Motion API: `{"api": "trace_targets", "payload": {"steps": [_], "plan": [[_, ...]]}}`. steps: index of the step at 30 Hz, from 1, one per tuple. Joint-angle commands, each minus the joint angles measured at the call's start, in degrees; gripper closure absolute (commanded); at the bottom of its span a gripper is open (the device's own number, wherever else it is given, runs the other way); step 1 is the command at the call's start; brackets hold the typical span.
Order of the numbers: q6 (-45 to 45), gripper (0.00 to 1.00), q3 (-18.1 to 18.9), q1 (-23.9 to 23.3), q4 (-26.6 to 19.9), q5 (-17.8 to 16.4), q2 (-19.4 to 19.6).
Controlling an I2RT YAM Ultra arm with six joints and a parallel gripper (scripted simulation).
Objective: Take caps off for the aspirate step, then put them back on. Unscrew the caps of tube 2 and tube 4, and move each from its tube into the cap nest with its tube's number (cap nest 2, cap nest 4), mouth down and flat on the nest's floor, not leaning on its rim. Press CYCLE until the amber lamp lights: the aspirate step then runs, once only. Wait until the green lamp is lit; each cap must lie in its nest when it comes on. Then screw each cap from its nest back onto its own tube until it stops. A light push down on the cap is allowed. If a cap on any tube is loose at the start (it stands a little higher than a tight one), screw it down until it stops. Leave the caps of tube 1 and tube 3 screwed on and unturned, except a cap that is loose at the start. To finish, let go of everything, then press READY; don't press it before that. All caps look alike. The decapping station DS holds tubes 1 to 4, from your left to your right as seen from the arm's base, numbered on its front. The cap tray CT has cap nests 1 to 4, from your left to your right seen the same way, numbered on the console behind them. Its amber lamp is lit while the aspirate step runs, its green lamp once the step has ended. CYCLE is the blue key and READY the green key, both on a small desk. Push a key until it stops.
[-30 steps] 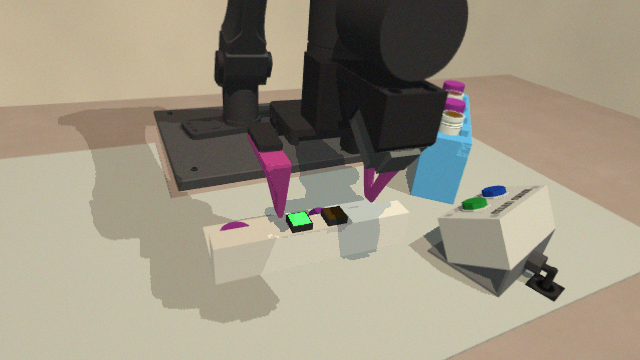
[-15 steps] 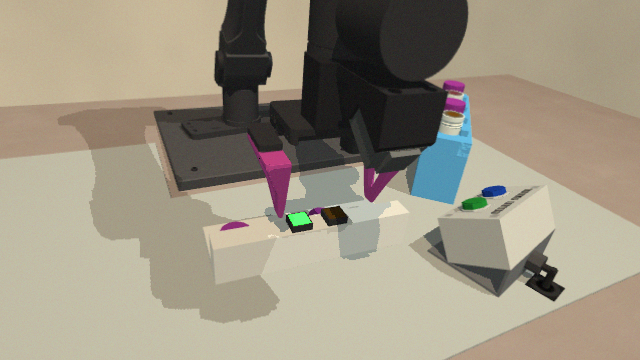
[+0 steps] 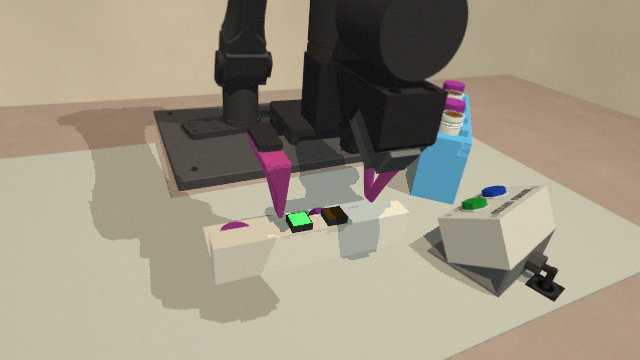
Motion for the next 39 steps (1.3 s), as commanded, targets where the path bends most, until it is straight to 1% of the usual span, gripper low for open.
{"api": "trace_targets", "payload": {"steps": [1,8,9,14,20,30,39], "plan": [[-0.2,0.00,0.2,0.0,0.1,0.0,-0.5],[-0.2,0.00,0.2,0.0,0.1,0.0,-0.5],[0.1,0.53,-0.2,0.3,-0.8,0.0,-1.7],[1.9,0.53,-1.0,2.0,-6.0,-0.1,-7.6],[4.2,0.53,0.1,4.4,-13.0,-0.2,-13.6],[4.2,0.53,0.1,4.4,-13.0,-0.2,-13.6],[4.3,0.53,-10.3,4.4,-2.8,-0.2,-13.7]]}}
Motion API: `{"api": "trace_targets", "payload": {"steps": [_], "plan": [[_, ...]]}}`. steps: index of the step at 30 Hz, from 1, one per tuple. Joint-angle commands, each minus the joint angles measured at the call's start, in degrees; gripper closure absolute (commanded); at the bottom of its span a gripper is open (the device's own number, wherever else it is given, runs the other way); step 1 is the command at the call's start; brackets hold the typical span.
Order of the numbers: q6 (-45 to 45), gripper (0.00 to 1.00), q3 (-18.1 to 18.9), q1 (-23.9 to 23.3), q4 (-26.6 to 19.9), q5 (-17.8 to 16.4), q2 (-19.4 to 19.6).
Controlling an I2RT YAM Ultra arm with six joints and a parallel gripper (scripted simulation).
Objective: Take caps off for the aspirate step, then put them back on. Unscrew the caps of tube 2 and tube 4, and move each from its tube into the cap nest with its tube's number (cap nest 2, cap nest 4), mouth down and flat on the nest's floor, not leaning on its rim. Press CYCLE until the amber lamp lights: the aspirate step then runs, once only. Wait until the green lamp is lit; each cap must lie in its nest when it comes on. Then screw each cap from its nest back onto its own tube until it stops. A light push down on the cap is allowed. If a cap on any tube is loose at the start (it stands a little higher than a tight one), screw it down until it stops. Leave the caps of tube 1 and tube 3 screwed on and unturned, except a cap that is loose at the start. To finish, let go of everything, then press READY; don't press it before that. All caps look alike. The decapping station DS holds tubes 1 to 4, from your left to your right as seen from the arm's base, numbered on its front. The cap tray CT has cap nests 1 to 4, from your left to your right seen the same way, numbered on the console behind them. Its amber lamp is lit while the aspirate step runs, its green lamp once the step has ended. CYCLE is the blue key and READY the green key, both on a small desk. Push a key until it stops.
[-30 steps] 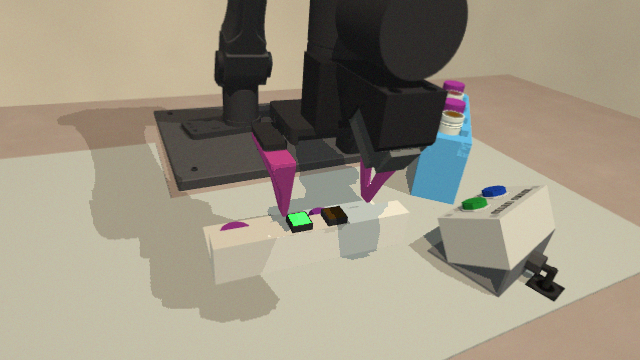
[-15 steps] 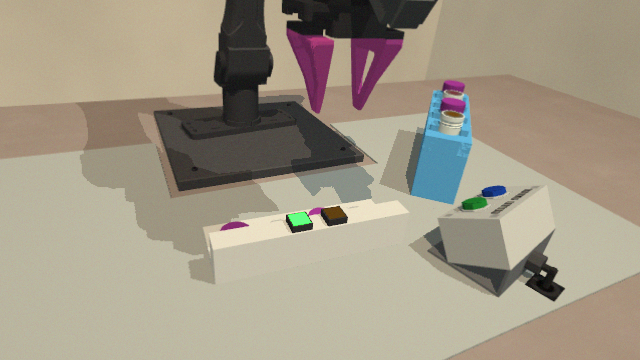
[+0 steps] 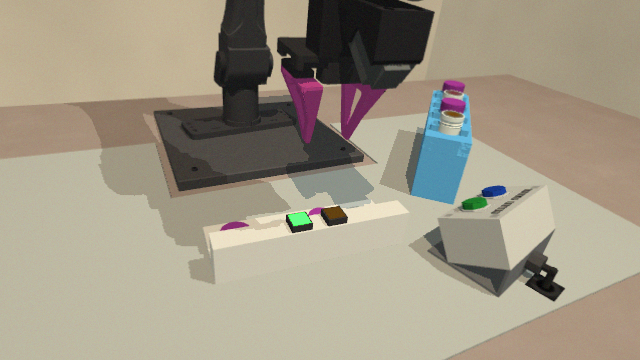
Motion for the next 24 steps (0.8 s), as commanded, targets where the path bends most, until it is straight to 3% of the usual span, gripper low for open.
{"api": "trace_targets", "payload": {"steps": [1,3,18,24], "plan": [[0.2,0.53,-2.6,0.1,5.1,0.0,-0.2],[0.2,0.53,-2.6,0.1,5.1,0.0,-0.2],[0.3,0.53,-14.5,0.2,21.5,0.0,4.3],[0.3,0.53,-15.1,0.2,22.5,0.0,4.7]]}}
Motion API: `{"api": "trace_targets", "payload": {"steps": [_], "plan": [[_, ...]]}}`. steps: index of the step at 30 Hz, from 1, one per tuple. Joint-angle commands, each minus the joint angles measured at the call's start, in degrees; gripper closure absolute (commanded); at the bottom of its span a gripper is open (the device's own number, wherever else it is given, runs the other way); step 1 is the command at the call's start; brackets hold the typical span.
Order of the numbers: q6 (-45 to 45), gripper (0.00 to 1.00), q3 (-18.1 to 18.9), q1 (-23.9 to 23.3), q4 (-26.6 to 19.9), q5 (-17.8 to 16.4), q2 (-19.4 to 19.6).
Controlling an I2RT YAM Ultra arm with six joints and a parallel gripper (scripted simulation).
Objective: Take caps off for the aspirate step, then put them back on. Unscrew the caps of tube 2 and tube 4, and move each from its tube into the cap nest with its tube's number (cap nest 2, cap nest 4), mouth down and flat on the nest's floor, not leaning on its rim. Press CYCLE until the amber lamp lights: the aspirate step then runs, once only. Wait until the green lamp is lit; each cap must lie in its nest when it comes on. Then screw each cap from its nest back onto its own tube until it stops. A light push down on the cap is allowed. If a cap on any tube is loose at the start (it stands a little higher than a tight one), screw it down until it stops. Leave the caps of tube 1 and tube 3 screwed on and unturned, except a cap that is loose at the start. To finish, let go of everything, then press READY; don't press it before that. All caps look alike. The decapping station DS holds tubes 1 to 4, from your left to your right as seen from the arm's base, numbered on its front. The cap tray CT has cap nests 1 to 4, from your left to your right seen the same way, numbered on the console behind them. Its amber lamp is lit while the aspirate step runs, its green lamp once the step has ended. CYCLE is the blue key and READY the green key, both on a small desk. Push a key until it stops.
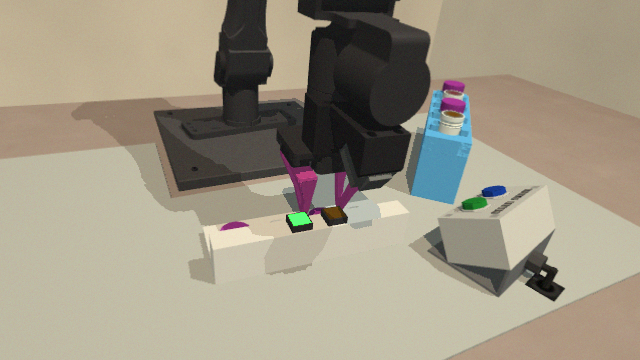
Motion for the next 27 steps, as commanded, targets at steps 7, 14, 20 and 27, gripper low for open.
{"api": "trace_targets", "payload": {"steps": [7,14,20,27], "plan": [[0.2,0.53,0.0,0.1,1.9,0.0,-0.3],[0.2,0.53,-0.4,0.1,2.4,0.0,-0.1],[0.2,0.53,-1.2,0.1,3.2,0.0,-0.1],[0.2,0.53,-1.8,0.1,4.0,0.0,0.1]]}}
